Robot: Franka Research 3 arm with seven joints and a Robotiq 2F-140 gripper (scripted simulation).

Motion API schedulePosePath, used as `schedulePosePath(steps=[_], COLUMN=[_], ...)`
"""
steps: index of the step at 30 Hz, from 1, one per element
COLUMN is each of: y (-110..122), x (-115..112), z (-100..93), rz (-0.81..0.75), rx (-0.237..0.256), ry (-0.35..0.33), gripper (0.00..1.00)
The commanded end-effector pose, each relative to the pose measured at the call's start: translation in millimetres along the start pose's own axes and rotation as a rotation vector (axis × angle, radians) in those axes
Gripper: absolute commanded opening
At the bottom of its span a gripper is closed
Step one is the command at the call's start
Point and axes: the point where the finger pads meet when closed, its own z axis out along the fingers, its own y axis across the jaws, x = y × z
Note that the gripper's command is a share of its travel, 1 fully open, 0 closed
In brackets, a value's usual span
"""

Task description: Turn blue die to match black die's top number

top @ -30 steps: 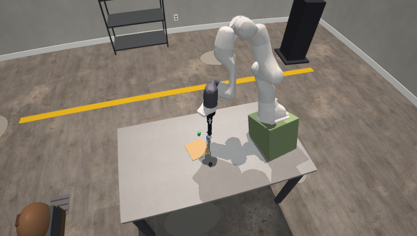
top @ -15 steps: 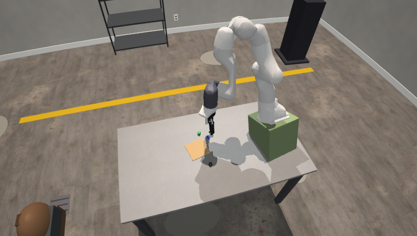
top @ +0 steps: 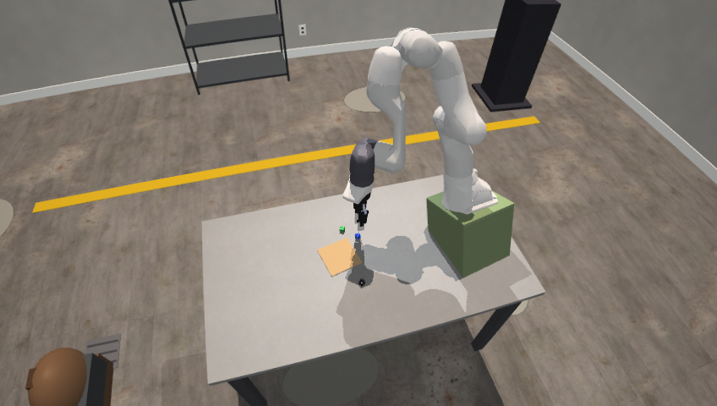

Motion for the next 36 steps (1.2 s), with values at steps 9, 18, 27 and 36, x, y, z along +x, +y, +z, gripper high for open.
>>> schedulePosePath(steps=[9,18,27,36], y=[-1.0,-1.0,-1.0,-1.0], x=[1.2,1.2,1.3,1.4], z=[-0.1,0.0,3.0,9.8], rz=[-0.022,-0.022,-0.022,-0.022], rx=[0.001,0.001,0.001,0.001], ry=[0.003,0.003,0.003,0.003], gripper=[0.21,0.21,0.21,0.21])
